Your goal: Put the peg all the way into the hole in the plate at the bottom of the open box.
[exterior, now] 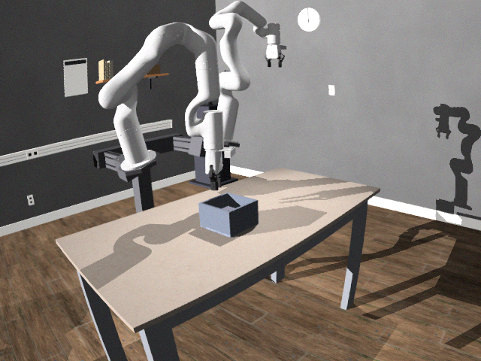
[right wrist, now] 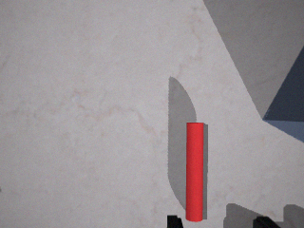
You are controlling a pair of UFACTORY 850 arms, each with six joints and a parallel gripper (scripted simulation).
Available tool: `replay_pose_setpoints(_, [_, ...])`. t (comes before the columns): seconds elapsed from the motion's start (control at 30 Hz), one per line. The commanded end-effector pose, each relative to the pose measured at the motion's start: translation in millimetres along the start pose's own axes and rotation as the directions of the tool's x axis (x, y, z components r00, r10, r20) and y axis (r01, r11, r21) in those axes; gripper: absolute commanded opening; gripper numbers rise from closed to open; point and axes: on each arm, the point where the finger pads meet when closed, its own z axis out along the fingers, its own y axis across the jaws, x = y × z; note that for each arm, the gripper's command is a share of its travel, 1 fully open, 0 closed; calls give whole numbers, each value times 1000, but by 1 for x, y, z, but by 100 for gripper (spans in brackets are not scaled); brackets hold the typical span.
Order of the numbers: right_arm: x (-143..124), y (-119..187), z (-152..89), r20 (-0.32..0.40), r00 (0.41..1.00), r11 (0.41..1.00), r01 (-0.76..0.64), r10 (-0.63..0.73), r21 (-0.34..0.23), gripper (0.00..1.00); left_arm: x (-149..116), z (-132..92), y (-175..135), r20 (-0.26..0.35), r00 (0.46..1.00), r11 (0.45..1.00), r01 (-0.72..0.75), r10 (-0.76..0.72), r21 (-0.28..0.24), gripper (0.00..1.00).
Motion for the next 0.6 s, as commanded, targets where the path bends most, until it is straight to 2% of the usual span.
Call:
replay_pose_setpoints(0.0, [1, -2, 6, -5, 1000, 1000, -4, 4, 8, 44, 3, -1, 0, -11, 1000, 1000, -9, 9, 0, 100])
replay_pose_setpoints(0.1, [1, 3, 13, -7, 1000, 1000, -13, 13, -11, 44, 3, -1, 0, -11, 1000, 1000, -9, 9, 0, 100])
replay_pose_setpoints(0.57, [1, 3, 39, -8, 1000, 1000, -13, 13, -10, 44, 3, -1, 0, -11, 1000, 1000, -9, 9, 0, 100])
